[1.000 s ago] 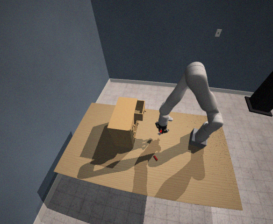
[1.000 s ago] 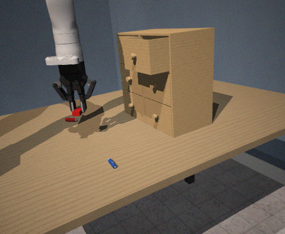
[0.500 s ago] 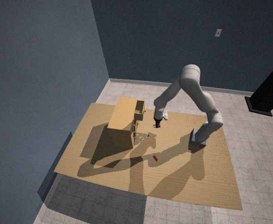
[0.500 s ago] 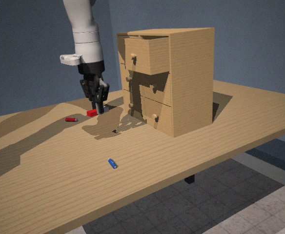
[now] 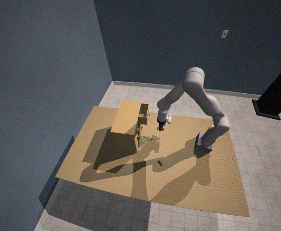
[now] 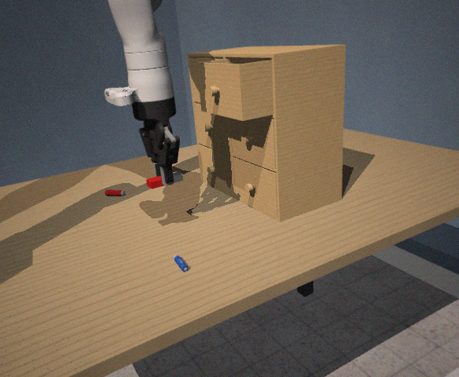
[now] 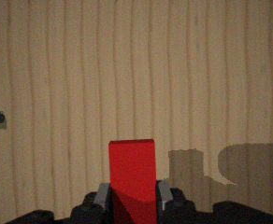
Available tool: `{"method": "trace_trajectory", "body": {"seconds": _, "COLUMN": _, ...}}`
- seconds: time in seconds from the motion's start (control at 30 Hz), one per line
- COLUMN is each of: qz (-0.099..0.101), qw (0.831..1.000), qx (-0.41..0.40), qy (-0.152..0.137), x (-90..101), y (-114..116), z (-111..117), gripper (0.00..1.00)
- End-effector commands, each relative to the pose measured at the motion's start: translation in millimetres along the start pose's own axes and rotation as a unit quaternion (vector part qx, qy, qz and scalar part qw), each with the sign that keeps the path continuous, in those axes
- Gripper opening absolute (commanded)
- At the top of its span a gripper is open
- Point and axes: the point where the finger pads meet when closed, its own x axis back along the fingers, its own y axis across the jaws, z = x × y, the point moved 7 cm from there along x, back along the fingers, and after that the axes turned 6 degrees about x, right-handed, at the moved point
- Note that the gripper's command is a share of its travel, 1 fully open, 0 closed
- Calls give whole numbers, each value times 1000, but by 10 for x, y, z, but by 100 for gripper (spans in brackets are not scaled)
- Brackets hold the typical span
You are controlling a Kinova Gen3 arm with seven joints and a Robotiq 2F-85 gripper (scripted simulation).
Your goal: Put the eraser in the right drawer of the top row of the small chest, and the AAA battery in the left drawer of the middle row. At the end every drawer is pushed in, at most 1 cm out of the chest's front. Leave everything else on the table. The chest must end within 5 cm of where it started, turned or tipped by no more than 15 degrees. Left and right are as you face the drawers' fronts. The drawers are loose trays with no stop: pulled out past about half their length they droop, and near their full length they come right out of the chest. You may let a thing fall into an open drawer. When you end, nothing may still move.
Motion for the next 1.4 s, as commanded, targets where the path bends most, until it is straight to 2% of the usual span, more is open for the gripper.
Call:
{"method": "trace_trajectory", "body": {"seconds": 0.0, "qz": 0, "qw": 1000, "qx": 0, "qy": 0, "x": 4, "y": -2, "z": -2, "gripper": 19}}
{"method": "trace_trajectory", "body": {"seconds": 0.3, "qz": 0, "qw": 1000, "qx": -2, "qy": 2, "x": 46, "y": -3, "z": -7, "gripper": 19}}
{"method": "trace_trajectory", "body": {"seconds": 0.57, "qz": 0, "qw": 1000, "qx": -2, "qy": 3, "x": 169, "y": -3, "z": -8, "gripper": 19}}
{"method": "trace_trajectory", "body": {"seconds": 1.03, "qz": 0, "qw": 1000, "qx": -2, "qy": 3, "x": 711, "y": -2, "z": -13, "gripper": 19}}
{"method": "trace_trajectory", "body": {"seconds": 1.1, "qz": 0, "qw": 1000, "qx": -2, "qy": 3, "x": 711, "y": -2, "z": -13, "gripper": 19}}
{"method": "trace_trajectory", "body": {"seconds": 1.37, "qz": 0, "qw": 1000, "qx": -2, "qy": 3, "x": 1116, "y": -1, "z": -17, "gripper": 19}}
